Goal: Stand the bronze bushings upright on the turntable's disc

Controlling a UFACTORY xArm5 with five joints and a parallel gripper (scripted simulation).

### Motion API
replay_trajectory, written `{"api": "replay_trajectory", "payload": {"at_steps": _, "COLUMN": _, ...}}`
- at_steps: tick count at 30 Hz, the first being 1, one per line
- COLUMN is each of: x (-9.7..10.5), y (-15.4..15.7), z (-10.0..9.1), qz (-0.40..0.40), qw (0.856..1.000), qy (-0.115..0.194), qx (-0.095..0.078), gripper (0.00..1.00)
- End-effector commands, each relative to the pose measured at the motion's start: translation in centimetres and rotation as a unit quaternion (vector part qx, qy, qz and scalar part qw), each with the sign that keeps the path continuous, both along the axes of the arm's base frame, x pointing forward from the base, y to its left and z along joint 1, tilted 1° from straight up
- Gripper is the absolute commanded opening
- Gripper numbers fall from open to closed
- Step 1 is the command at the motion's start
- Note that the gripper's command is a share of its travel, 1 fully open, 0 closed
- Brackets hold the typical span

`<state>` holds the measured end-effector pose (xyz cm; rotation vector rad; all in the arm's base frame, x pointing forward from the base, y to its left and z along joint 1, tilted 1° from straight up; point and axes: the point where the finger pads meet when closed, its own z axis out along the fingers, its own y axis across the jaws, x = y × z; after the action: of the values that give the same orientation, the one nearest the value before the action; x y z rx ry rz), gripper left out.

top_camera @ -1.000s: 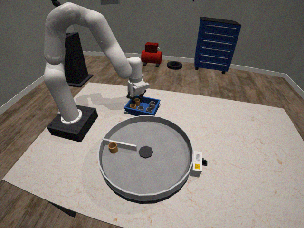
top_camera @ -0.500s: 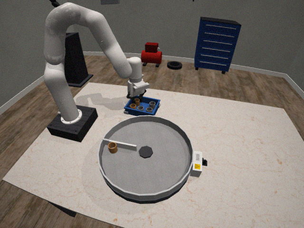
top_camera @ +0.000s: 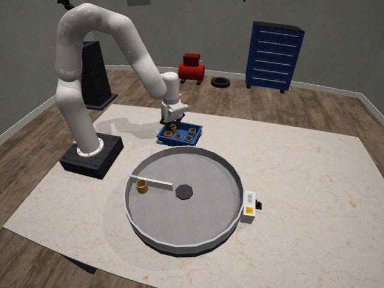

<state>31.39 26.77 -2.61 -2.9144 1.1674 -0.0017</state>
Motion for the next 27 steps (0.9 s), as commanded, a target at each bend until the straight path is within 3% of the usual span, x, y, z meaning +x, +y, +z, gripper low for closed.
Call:
{"api": "replay_trajectory", "payload": {"at_steps": 1, "x": 0.1, "y": 0.1, "z": 0.2, "qz": 0.0, "qw": 1.0, "qy": -0.001, "qx": 0.001, "gripper": 0.0}}
{"api": "replay_trajectory", "payload": {"at_steps": 11, "x": 0.1, "y": 0.1, "z": 1.6, "qz": 0.0, "qw": 1.0, "qy": -0.001, "qx": 0.001, "gripper": 0.0}}
{"api": "replay_trajectory", "payload": {"at_steps": 27, "x": 0.0, "y": 0.2, "z": 7.9, "qz": 0.0, "qw": 1.0, "qy": -0.001, "qx": 0.001, "gripper": 0.0}}
